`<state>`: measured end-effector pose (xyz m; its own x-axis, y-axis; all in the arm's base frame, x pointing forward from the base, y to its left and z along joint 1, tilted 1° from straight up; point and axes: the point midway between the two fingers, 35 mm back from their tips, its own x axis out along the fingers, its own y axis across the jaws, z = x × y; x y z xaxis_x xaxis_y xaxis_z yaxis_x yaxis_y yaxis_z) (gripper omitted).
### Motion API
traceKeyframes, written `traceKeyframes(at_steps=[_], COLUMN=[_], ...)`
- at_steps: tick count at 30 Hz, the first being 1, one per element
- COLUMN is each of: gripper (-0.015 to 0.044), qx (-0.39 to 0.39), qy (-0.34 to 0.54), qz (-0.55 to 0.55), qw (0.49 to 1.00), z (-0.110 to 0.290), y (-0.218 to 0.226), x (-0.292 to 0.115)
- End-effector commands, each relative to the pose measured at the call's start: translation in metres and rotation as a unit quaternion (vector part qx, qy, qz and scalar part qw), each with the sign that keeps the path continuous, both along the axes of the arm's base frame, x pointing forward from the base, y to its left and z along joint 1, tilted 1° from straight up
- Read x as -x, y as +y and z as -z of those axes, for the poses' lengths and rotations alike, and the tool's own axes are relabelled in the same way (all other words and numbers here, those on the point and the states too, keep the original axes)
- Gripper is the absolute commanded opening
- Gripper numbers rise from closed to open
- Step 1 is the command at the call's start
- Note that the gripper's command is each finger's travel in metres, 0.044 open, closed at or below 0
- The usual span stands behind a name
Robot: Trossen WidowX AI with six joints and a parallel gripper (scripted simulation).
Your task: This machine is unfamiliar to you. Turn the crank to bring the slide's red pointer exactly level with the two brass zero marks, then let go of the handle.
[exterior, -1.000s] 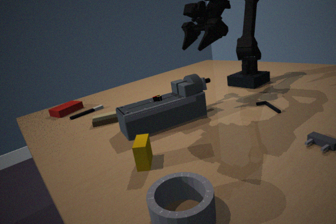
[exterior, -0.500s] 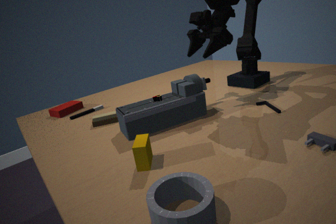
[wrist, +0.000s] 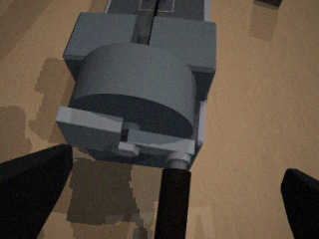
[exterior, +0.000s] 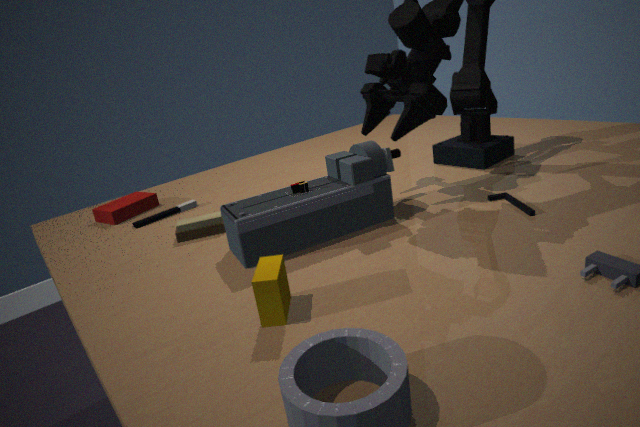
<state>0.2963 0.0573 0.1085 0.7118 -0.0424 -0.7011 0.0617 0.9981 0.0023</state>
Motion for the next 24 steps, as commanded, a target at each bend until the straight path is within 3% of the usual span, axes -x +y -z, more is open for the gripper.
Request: traceKeyframes(at_steps=[1, 24], gripper=[0.044, 0.044], qx=[0.001, 0.001], qy=[-0.001, 0.0], qz=[0.004, 0.004], qw=[1.0, 1.0], z=[0.007, 0.044], y=[-0.001, 0.0], x=[-0.001, -0.003])
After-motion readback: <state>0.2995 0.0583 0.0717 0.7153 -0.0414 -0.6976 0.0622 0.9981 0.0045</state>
